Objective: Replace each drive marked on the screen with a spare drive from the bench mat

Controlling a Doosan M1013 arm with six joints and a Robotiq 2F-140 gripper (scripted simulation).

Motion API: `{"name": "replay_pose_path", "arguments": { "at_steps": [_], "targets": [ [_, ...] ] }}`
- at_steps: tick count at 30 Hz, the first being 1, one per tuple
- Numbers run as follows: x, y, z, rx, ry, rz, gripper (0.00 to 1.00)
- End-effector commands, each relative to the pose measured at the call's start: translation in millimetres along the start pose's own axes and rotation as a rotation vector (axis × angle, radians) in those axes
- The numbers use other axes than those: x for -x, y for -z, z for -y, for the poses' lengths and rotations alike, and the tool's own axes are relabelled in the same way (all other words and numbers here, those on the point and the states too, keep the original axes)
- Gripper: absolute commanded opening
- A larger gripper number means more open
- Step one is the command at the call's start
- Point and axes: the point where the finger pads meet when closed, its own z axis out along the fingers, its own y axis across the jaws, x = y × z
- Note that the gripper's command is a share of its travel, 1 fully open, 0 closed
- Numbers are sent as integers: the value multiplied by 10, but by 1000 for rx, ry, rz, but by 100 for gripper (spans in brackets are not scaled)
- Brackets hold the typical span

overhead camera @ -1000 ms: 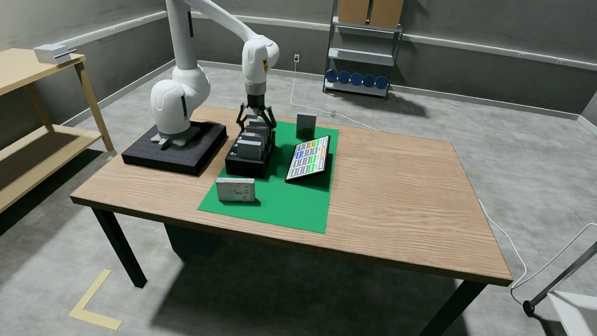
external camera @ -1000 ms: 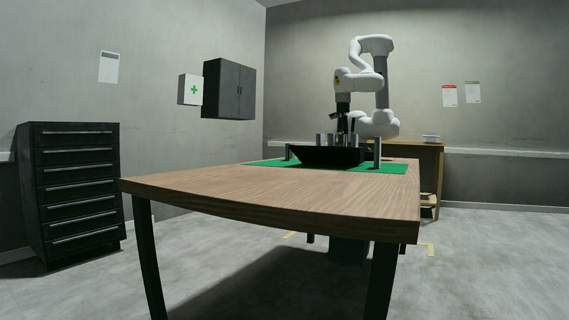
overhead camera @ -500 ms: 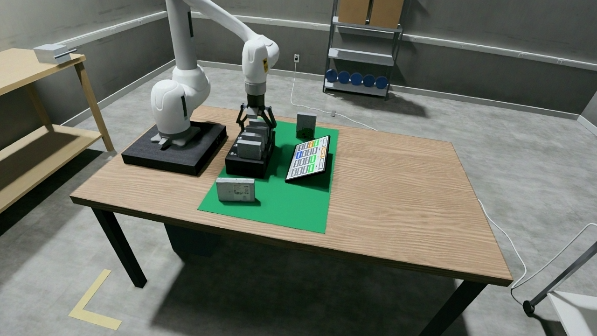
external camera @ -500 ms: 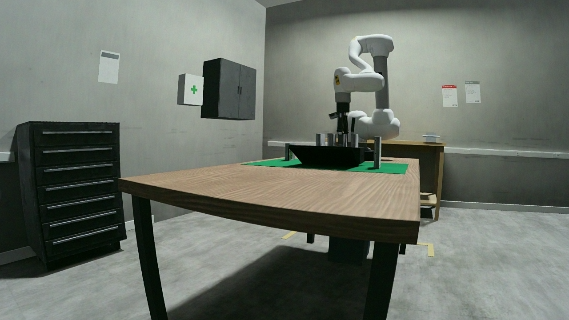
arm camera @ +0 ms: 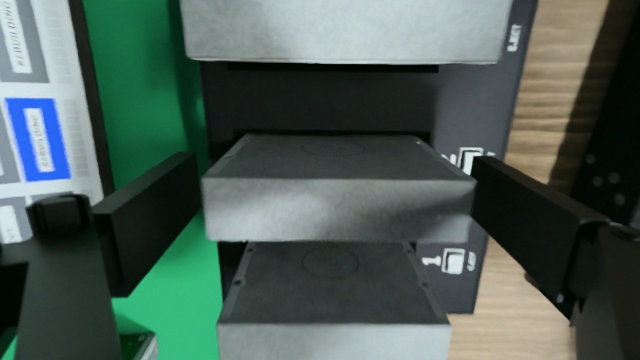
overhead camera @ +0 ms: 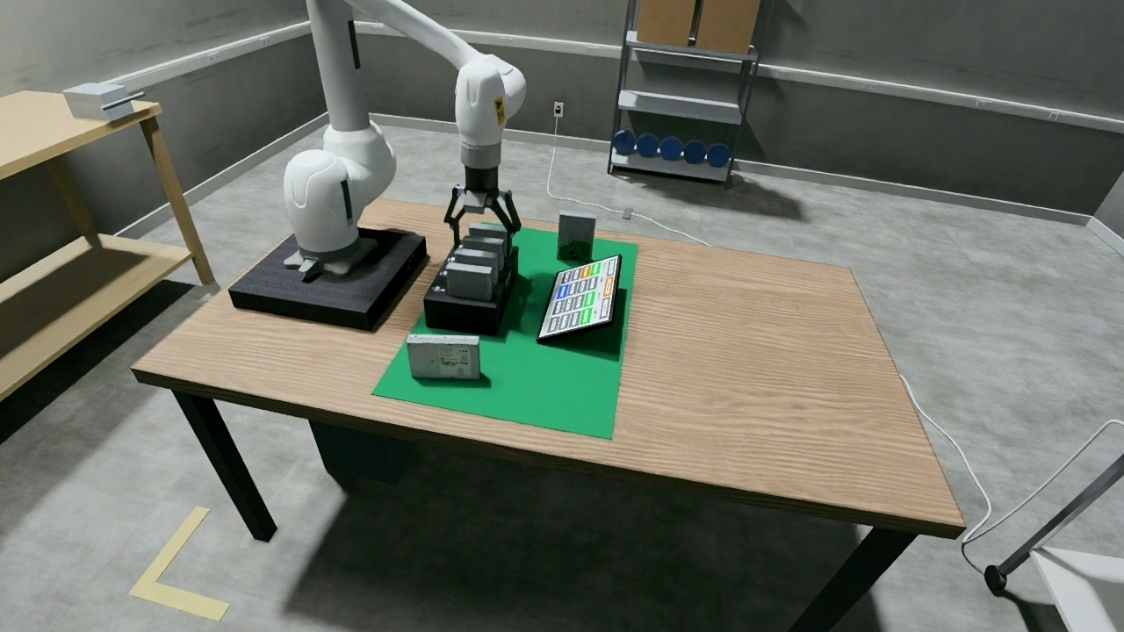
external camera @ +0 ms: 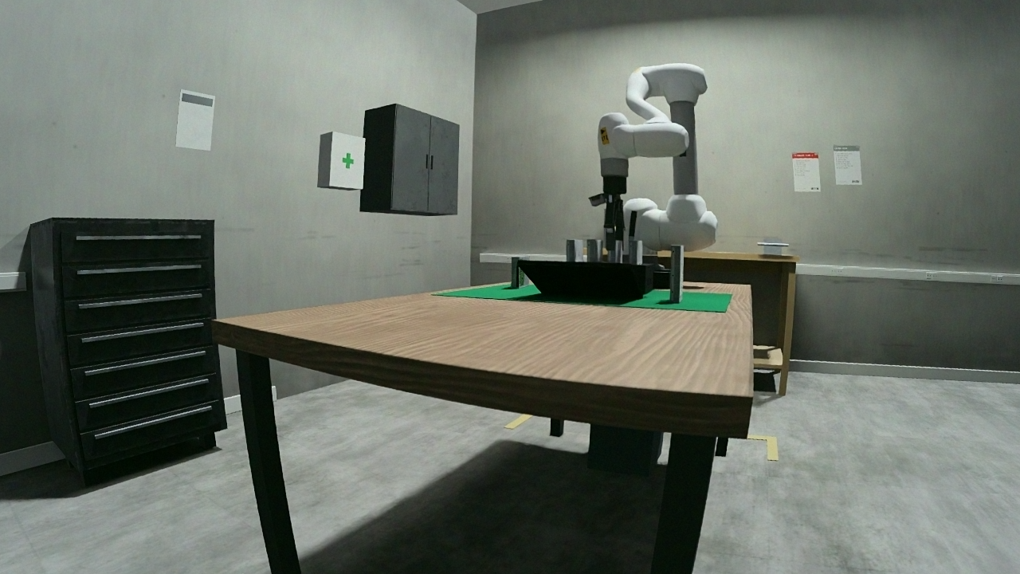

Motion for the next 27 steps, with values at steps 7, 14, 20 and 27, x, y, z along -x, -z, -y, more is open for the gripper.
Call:
{"name": "replay_pose_path", "arguments": {
  "at_steps": [7,14,20,27],
  "targets": [
    [1,345,3,-1,0,0,89],
    [1,658,3,-1,0,0,89],
    [1,806,3,-1,0,0,89],
    [1,874,3,-1,0,0,89]
  ]
}}
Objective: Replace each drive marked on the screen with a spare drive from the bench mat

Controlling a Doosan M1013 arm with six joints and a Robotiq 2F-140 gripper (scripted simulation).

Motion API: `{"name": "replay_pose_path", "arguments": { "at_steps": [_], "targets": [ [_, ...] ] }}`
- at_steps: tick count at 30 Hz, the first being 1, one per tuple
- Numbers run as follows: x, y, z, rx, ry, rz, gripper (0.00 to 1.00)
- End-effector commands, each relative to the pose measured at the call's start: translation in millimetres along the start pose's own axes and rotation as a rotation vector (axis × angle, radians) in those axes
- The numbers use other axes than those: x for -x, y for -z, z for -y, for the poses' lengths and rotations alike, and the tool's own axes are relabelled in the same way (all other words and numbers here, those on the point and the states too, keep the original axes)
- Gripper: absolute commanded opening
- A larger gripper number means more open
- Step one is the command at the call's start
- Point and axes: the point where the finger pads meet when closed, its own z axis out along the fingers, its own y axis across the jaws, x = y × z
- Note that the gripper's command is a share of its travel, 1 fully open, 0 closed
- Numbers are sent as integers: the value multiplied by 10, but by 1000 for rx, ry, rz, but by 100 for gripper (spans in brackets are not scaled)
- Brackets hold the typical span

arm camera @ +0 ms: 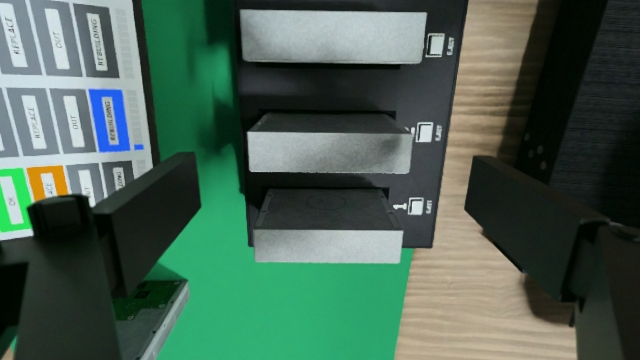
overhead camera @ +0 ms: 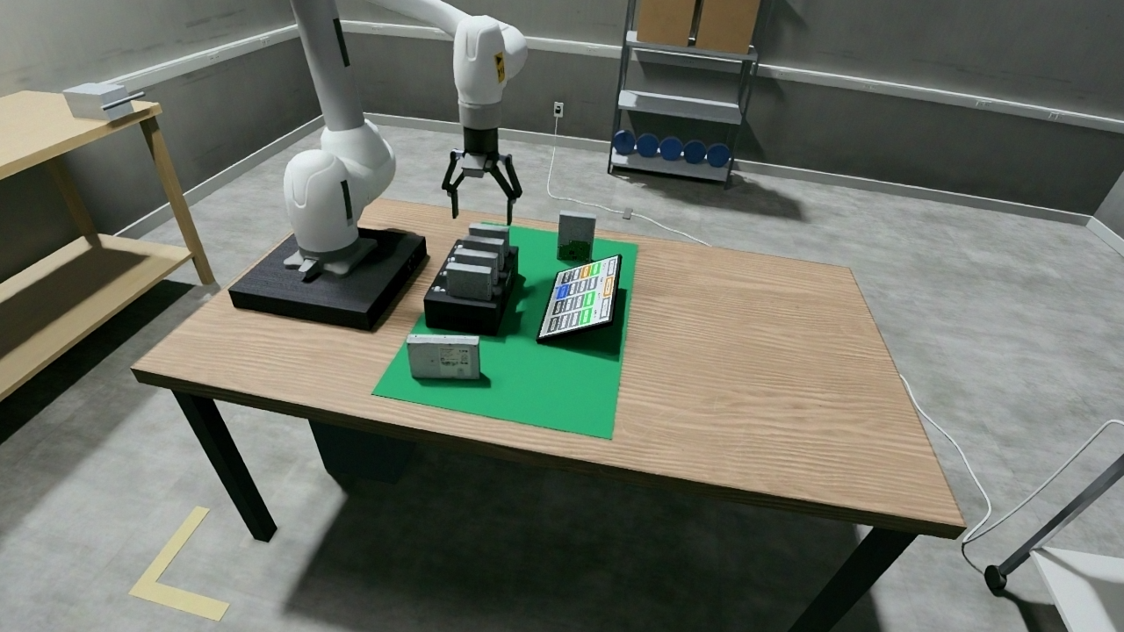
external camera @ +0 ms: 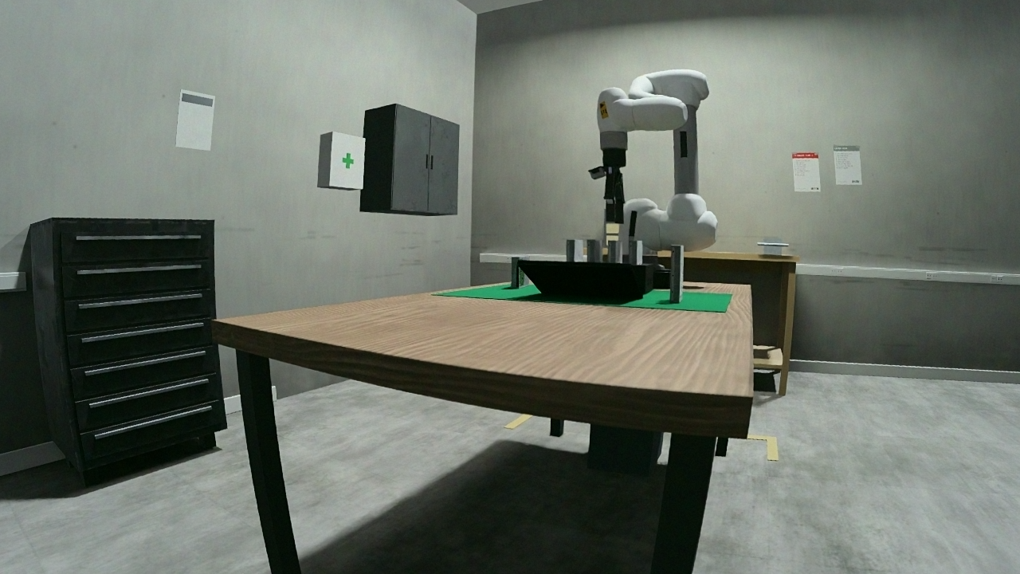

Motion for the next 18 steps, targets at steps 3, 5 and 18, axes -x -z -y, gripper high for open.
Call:
{"name": "replay_pose_path", "arguments": {
  "at_steps": [3,5,18],
  "targets": [
    [1,23,3,-1,0,0,89],
    [1,23,3,-1,0,0,10],
    [1,23,3,-1,0,0,10]
  ]
}}
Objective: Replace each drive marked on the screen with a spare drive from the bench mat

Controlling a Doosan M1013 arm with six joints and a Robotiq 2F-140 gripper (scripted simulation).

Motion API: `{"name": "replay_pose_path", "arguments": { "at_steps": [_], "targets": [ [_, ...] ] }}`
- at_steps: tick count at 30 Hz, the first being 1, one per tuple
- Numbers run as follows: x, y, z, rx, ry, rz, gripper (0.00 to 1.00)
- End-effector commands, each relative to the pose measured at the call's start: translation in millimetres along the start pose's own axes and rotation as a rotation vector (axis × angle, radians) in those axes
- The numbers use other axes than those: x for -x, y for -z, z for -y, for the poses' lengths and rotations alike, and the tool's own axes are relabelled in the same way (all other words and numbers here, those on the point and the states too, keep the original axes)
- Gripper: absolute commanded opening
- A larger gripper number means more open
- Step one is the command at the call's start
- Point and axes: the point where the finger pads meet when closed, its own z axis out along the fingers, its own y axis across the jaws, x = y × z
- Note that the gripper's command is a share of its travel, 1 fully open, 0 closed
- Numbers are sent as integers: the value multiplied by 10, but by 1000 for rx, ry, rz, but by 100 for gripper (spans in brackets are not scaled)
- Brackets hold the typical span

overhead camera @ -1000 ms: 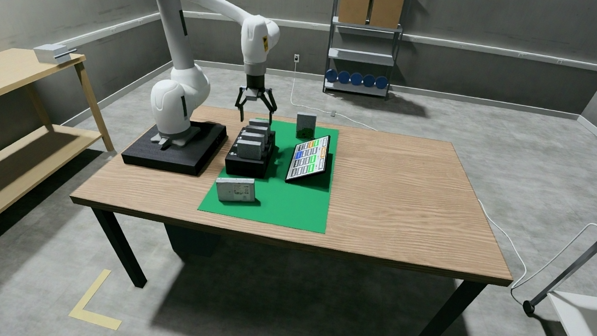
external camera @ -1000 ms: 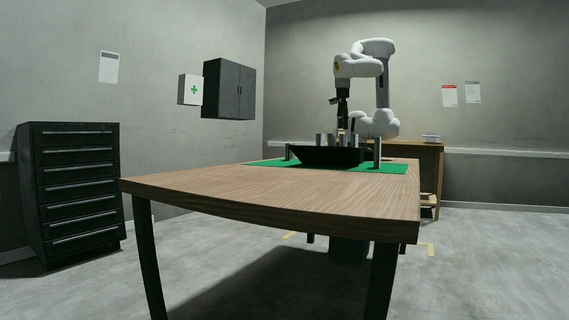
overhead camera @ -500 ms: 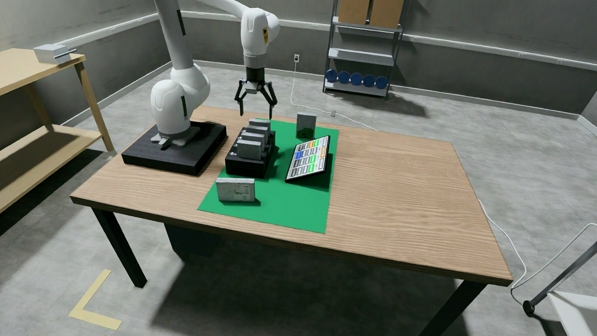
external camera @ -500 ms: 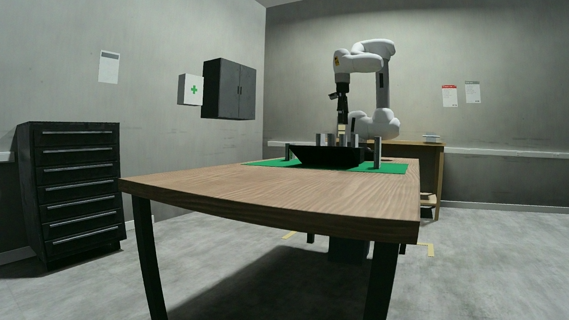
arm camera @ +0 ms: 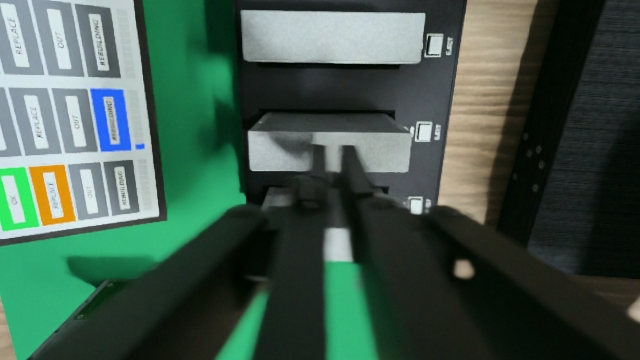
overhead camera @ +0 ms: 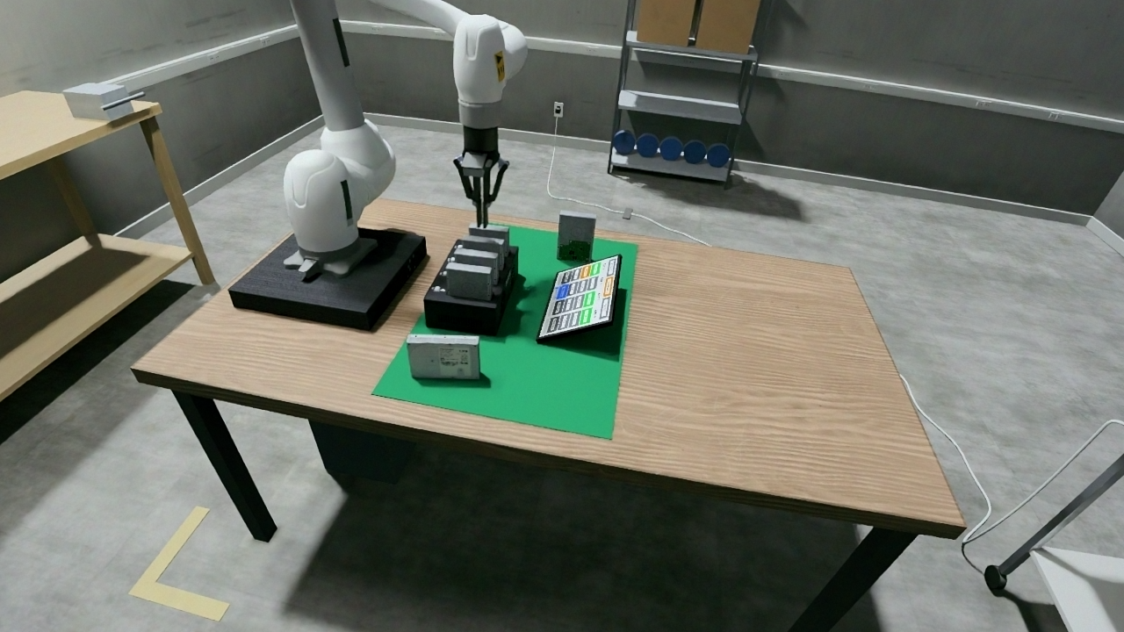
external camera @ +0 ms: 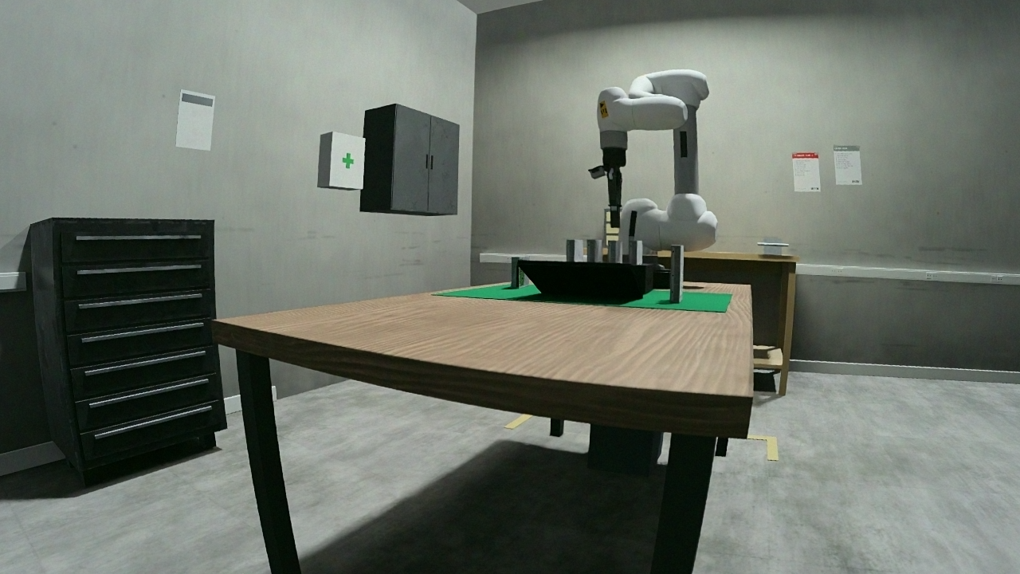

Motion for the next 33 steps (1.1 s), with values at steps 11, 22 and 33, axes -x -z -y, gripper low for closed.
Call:
{"name": "replay_pose_path", "arguments": {
  "at_steps": [11,22,33],
  "targets": [
    [1,4,3,-1,0,0,10],
    [-53,5,18,-1,-26,0,10],
    [-1341,20,108,-2,-574,2,10]
  ]
}}
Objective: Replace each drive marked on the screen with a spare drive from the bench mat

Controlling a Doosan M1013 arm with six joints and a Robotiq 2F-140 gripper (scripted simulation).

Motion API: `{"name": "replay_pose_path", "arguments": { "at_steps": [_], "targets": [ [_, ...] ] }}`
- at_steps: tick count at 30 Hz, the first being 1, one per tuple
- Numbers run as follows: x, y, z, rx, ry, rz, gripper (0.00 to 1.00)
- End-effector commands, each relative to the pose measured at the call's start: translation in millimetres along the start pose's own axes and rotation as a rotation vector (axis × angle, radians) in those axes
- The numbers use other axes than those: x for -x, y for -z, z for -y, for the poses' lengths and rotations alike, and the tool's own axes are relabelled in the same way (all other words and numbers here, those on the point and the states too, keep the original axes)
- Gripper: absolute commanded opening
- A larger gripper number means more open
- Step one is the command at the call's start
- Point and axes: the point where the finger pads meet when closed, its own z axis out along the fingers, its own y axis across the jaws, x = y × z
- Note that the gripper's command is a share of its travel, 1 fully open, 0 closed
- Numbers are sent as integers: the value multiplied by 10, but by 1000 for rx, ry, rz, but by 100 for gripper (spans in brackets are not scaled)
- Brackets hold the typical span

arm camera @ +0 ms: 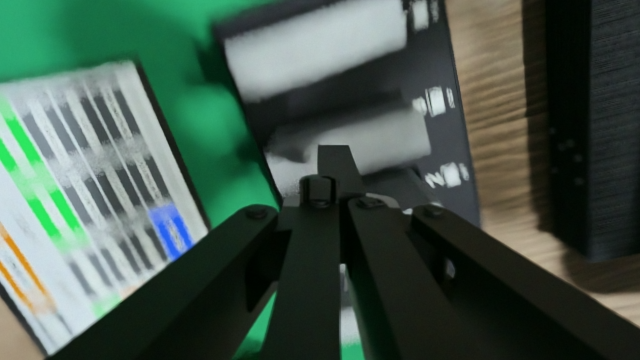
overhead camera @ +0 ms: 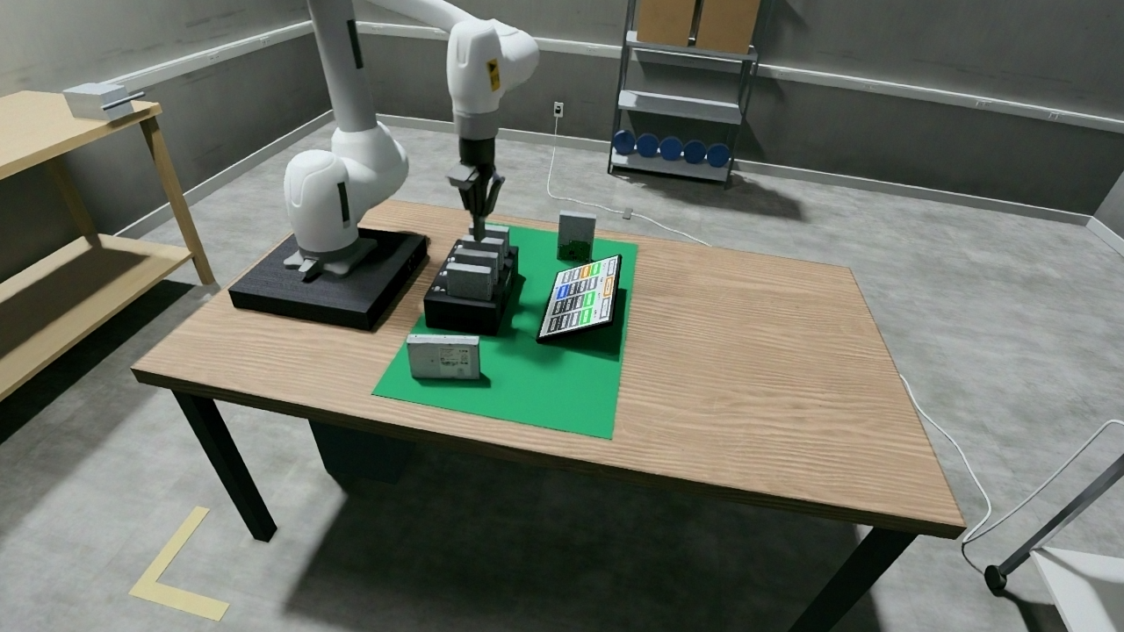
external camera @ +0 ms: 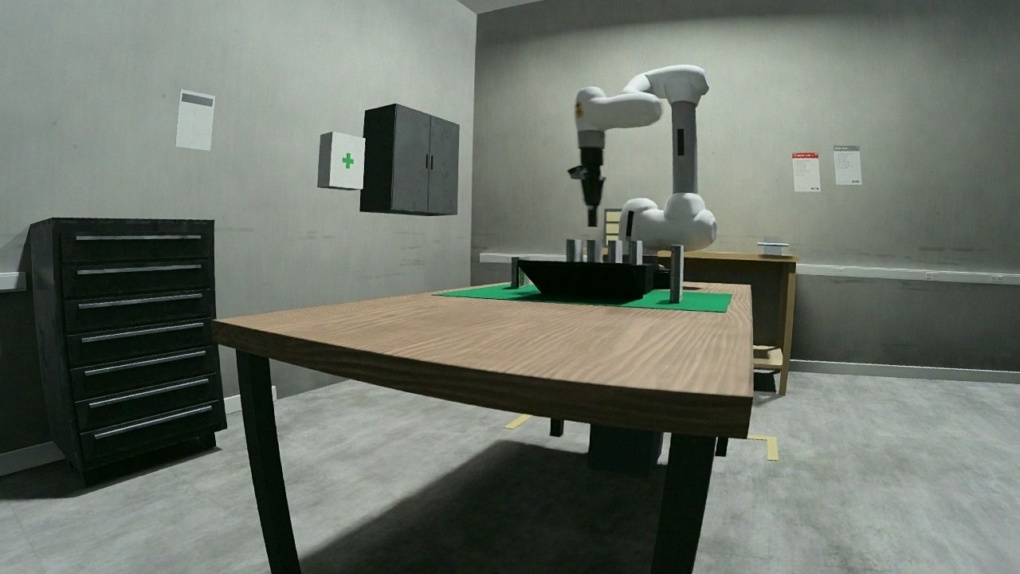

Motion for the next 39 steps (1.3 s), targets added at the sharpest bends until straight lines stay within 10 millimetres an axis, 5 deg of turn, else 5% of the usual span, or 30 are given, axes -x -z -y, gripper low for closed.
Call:
{"name": "replay_pose_path", "arguments": {
  "at_steps": [1,9,11,12,13,14,16,39],
  "targets": [
    [-664,5,221,-1,-279,-1,10],
    [-1712,2,301,-2,-713,0,10],
    [-1712,2,301,-2,-713,0,10],
    [-2096,-1,342,-2,-874,0,10],
    [-2202,-2,354,-1,-918,0,10],
    [-2309,-4,368,-1,-963,-1,40],
    [-2493,-7,399,-1,-1064,-2,40],
    [-2493,-7,399,-1,-1064,-2,40]
  ]
}}
